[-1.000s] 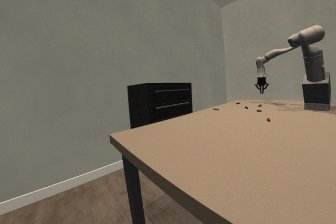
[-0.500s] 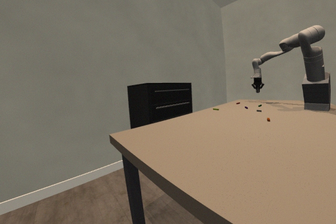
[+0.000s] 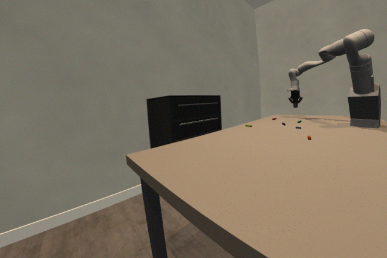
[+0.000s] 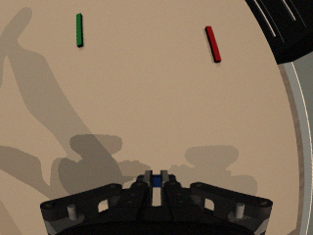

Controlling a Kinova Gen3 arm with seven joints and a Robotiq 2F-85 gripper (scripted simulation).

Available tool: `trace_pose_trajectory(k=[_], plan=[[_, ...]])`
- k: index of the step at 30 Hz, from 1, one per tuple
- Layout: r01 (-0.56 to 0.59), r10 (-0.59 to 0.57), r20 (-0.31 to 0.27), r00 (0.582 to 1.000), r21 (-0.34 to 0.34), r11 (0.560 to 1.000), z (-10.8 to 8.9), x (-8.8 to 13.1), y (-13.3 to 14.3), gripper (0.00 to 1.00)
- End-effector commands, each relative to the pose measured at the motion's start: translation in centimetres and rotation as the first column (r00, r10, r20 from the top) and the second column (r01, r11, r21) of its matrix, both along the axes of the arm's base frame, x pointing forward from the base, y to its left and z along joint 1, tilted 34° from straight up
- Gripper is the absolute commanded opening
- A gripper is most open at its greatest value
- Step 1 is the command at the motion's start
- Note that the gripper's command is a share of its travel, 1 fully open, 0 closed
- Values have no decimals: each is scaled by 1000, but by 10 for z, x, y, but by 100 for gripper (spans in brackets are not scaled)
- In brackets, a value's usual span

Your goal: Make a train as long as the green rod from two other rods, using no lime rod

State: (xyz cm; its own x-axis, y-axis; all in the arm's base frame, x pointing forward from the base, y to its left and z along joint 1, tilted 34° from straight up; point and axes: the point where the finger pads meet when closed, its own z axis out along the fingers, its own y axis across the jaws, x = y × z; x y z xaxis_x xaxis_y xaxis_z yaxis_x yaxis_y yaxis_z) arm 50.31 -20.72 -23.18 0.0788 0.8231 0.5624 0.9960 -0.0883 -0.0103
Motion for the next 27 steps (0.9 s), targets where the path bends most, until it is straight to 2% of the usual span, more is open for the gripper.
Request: trace_pose_trajectory(k=[1,12,27], plan=[[6,-6,0,1000,-12,1000,0,0,-7,5],[6,-6,0,1000,-12,1000,-8,0,-2,5],[6,-6,0,1000,-12,1000,-55,3,28,5]])
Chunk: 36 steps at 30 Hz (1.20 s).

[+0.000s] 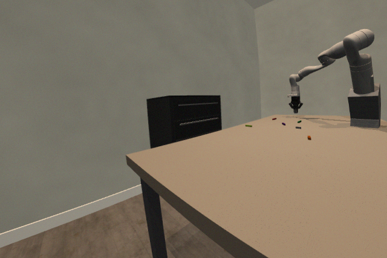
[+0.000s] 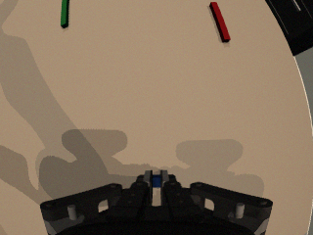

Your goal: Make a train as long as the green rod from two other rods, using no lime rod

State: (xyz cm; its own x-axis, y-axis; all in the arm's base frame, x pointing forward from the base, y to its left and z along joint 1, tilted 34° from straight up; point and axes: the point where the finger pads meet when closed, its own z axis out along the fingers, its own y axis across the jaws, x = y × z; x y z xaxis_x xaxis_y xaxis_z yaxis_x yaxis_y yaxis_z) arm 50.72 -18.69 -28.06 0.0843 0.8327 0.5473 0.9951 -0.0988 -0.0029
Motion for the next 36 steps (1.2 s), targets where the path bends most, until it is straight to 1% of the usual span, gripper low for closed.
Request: trace_pose_trajectory(k=[1,6,10,36], plan=[[-4,5,-6,1000,7,1000,-6,-1,8,5],[-4,5,-6,1000,7,1000,-20,0,17,5],[-4,5,-6,1000,7,1000,-24,0,20,5],[-5,5,-6,1000,7,1000,-25,0,20,5]])
